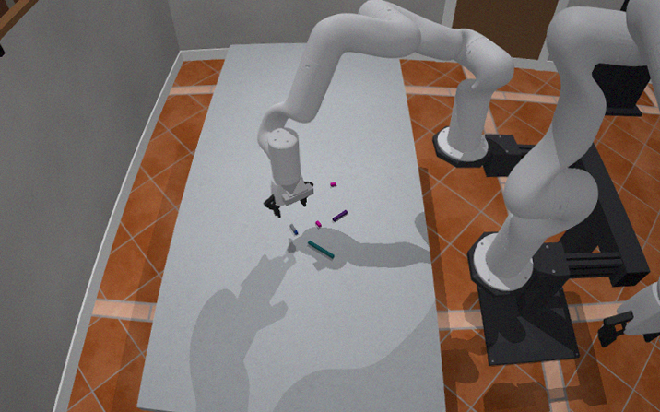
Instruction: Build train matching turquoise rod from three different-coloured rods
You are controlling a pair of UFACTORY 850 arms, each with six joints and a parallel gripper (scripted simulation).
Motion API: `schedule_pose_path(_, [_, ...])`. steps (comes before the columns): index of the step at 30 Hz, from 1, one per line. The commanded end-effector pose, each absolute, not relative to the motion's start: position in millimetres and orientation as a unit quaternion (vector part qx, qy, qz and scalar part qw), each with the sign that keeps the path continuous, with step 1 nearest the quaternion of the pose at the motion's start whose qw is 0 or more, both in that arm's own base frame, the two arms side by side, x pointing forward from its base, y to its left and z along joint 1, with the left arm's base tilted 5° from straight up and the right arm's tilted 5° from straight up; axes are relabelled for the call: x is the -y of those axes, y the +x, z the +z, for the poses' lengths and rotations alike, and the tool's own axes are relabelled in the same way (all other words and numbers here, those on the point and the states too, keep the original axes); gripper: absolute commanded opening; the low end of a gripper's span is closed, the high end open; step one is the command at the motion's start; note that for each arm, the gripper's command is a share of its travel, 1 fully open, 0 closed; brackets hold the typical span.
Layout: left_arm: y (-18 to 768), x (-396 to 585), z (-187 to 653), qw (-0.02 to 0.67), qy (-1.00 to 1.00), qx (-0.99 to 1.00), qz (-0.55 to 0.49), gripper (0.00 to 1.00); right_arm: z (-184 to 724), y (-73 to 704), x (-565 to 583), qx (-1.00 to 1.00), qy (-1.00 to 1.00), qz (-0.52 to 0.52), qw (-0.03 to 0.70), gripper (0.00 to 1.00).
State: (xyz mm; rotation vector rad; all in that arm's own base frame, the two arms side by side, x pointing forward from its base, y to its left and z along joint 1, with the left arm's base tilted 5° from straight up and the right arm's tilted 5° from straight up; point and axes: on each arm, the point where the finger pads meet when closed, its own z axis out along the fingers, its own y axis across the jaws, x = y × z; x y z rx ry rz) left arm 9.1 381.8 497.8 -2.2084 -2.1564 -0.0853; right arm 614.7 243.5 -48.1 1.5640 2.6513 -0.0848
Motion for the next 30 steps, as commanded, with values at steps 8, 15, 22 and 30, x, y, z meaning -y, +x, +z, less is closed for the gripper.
schedule_pose_path(8, [9.1, -382.2, 498.8, 0.028, -0.715, 0.698, -0.028, 1.0, -46.9, 615.8, -244.1, -0.86, 0.508, -0.027, 0.032, 1.0])
schedule_pose_path(15, [9.1, -382.2, 498.8, 0.028, -0.715, 0.698, -0.028, 1.0, -47.9, 612.9, -242.2, -0.851, 0.523, -0.027, 0.034, 1.0])
schedule_pose_path(22, [9.1, -382.2, 498.8, 0.028, -0.715, 0.698, -0.028, 1.0, -53.0, 596.9, -233.0, -0.799, 0.599, -0.028, 0.047, 1.0])
schedule_pose_path(30, [9.1, -382.2, 498.8, 0.028, -0.715, 0.698, -0.028, 1.0, -57.4, 580.3, -225.2, -0.742, 0.668, -0.025, 0.057, 1.0])
